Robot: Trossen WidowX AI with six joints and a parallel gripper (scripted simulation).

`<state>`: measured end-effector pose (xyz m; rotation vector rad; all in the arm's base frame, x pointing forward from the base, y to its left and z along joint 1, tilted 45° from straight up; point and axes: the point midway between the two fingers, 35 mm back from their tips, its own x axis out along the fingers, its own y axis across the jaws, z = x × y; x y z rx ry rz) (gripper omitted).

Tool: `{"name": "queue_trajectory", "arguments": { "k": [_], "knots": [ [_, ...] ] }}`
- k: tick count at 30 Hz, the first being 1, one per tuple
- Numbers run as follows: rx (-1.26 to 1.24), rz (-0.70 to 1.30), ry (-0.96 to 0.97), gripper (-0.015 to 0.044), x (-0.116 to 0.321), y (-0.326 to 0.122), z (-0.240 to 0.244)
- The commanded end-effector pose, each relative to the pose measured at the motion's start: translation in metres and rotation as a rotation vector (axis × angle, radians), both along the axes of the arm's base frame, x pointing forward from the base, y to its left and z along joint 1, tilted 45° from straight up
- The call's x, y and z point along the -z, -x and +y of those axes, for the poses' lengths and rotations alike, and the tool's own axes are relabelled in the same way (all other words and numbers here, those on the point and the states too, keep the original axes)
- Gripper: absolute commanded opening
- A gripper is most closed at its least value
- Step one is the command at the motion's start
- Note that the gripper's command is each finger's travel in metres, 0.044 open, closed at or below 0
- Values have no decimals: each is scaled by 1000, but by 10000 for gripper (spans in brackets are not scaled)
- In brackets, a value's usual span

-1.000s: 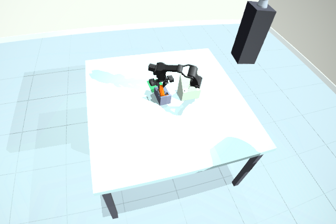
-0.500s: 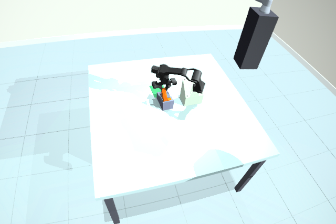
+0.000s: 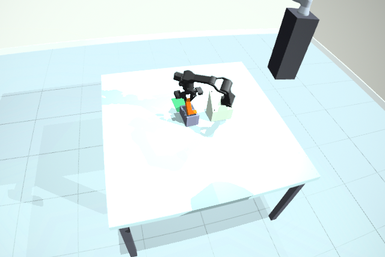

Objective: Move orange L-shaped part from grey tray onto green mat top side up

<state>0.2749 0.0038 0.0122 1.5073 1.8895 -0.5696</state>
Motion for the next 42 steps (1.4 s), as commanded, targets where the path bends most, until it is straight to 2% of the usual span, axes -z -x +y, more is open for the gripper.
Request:
{"name": "queue_trajectory", "arguments": {
  "k": [1,11,42],
  "knots": [
    [-5,-4,5,0,-4,-1,-5],
    [-5,-4,6,0,-2,-2,-9],
    [-5,-8,14,0,85,-20,-97]
  ]
}}
